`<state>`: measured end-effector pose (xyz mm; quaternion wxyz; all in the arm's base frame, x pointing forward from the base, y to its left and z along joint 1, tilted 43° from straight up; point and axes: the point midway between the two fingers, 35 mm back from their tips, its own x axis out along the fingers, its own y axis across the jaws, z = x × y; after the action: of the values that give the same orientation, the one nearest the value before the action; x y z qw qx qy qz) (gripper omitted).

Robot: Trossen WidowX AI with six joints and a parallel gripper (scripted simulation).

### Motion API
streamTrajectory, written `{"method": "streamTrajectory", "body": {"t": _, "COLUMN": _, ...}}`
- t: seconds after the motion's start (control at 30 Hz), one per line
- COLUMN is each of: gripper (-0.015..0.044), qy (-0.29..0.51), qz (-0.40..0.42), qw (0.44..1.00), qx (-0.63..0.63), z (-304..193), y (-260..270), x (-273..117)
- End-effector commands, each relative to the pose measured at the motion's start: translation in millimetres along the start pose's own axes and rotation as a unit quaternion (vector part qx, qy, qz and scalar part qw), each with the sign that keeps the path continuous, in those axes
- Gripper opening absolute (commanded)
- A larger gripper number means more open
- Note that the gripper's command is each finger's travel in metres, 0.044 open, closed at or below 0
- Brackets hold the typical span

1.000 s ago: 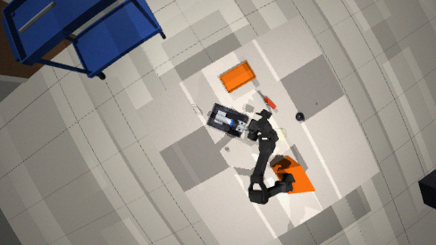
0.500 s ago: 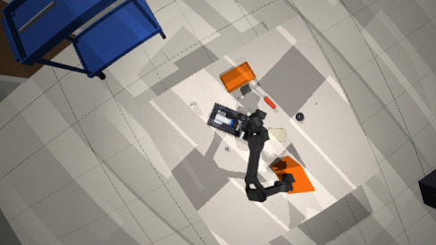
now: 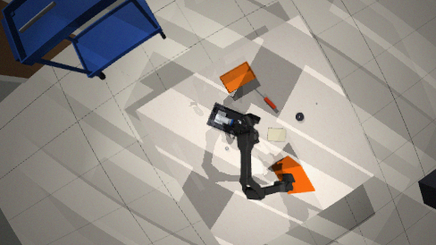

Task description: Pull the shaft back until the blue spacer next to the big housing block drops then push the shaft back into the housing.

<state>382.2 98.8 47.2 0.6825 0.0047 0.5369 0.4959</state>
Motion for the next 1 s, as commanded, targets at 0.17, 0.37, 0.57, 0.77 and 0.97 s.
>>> {"method": "streamTrajectory", "body": {"t": 0.17, "gripper": 0.0440, "qy": 0.009, "qz": 0.002, "qw": 1.000, "qx": -0.002, "z": -0.6, "y": 1.8, "x": -2.0}}
{"method": "streamTrajectory", "body": {"t": 0.37, "gripper": 0.0440, "qy": 0.009, "qz": 0.002, "qw": 1.000, "qx": -0.002, "z": -0.6, "y": 1.8, "x": -2.0}}
{"method": "streamTrajectory", "body": {"t": 0.57, "gripper": 0.0440, "qy": 0.009, "qz": 0.002, "qw": 1.000, "qx": -0.002, "z": -0.7, "y": 1.8, "x": -2.0}}
{"method": "streamTrajectory", "body": {"t": 0.77, "gripper": 0.0440, "qy": 0.009, "qz": 0.002, "qw": 1.000, "qx": -0.002, "z": -0.7, "y": 1.8, "x": -1.7}}
{"method": "streamTrajectory", "body": {"t": 0.97, "gripper": 0.0440, "qy": 0.009, "qz": 0.002, "qw": 1.000, "qx": -0.002, "z": -0.7, "y": 1.5, "x": 5.0}}
